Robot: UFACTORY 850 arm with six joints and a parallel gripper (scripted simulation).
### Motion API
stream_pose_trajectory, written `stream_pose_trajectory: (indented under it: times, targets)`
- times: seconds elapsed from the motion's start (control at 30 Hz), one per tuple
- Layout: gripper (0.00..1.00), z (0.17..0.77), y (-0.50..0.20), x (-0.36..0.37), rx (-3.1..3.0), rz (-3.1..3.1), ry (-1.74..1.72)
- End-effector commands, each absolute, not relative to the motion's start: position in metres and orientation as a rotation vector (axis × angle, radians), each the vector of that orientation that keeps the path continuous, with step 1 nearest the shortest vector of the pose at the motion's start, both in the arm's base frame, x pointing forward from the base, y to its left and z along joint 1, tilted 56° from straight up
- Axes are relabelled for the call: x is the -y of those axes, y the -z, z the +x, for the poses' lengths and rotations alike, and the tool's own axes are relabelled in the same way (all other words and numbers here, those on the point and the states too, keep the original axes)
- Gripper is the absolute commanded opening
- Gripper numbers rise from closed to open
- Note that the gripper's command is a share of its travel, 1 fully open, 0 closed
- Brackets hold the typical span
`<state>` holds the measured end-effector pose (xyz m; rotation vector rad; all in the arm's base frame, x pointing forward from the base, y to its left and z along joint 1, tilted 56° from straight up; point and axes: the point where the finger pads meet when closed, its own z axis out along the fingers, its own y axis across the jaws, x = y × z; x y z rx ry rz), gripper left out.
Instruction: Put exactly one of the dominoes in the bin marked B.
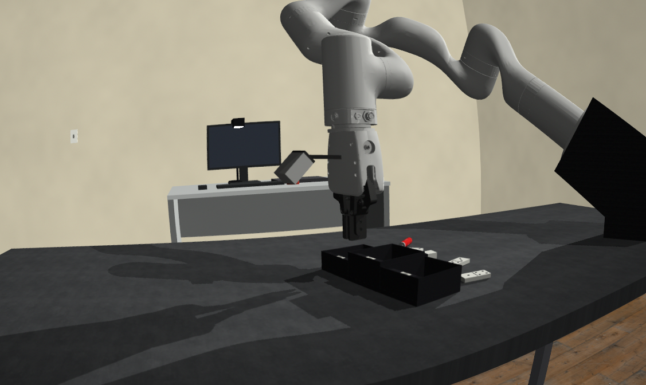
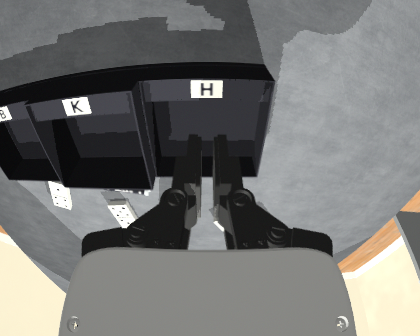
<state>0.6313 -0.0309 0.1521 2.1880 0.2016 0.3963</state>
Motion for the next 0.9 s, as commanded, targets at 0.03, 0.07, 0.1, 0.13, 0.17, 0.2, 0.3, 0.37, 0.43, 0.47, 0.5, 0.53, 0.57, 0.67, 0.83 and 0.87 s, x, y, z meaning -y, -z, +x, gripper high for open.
stream_pose_trajectory:
  times: [0.03, 0.07, 0.1, 0.13, 0.17, 0.2, 0.3, 0.37, 0.43, 0.47, 0.5, 0.53, 0.57, 0.67, 0.83, 0.87]
  targets:
    - [0.07, 0.636, -0.146, 0.039, -0.202, 2.188, -0.398]
    - [0.07, 0.637, -0.145, 0.041, -0.202, 2.188, -0.398]
    - [0.07, 0.638, -0.143, 0.043, -0.202, 2.188, -0.398]
    - [0.07, 0.638, -0.143, 0.043, -0.202, 2.188, -0.398]
    - [0.07, 0.638, -0.143, 0.043, -0.202, 2.188, -0.398]
    - [0.07, 0.639, -0.142, 0.045, -0.202, 2.188, -0.398]
    - [0.07, 0.642, -0.137, 0.051, -0.202, 2.188, -0.398]
    - [0.07, 0.643, -0.134, 0.055, -0.202, 2.188, -0.398]
    - [0.07, 0.645, -0.131, 0.059, -0.202, 2.188, -0.398]
    - [0.07, 0.646, -0.131, 0.059, -0.202, 2.188, -0.398]
    - [0.07, 0.646, -0.131, 0.059, -0.202, 2.188, -0.398]
    - [0.07, 0.646, -0.131, 0.059, -0.202, 2.188, -0.398]
    - [0.07, 0.646, -0.131, 0.059, -0.202, 2.188, -0.398]
    - [0.07, 0.646, -0.131, 0.059, -0.202, 2.188, -0.398]
    - [0.07, 0.646, -0.131, 0.059, -0.202, 2.188, -0.398]
    - [0.07, 0.646, -0.131, 0.059, -0.202, 2.188, -0.398]
